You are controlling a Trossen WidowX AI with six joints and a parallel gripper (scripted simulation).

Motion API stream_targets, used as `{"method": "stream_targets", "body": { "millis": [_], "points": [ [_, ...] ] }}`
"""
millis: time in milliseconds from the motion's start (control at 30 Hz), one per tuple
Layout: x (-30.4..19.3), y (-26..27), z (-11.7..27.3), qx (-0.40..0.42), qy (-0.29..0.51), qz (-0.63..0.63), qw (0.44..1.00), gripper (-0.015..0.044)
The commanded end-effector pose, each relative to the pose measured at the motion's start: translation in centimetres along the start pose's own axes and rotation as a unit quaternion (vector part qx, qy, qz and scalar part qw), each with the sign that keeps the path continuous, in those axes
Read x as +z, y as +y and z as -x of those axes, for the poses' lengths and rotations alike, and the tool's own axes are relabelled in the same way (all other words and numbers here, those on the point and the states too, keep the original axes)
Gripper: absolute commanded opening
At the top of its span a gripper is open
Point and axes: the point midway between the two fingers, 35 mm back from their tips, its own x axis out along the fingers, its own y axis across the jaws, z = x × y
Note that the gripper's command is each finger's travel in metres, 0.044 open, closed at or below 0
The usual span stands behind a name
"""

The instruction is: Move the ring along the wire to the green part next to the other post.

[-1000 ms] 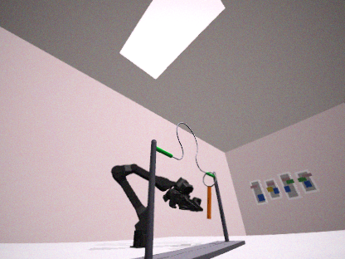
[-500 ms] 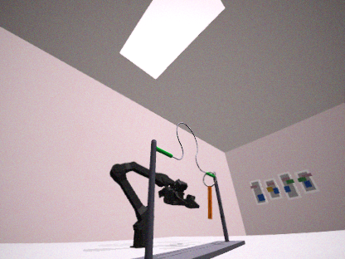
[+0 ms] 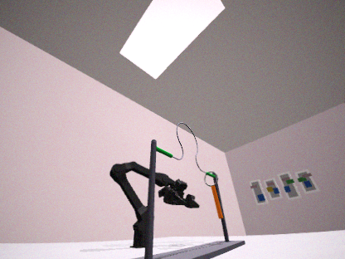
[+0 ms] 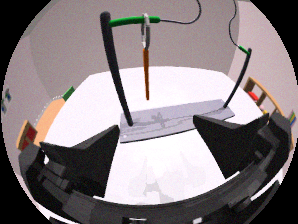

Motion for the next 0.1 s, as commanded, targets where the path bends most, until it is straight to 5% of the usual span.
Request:
{"method": "stream_targets", "body": {
  "millis": [0, 67],
  "points": [
    [0.10, -0.06, 0.03, -0.002, -0.003, -0.002, 1.000, 0.0440],
    [0.10, -0.06, 0.03, -0.002, -0.003, -0.002, 1.000, 0.0440]
  ]
}}
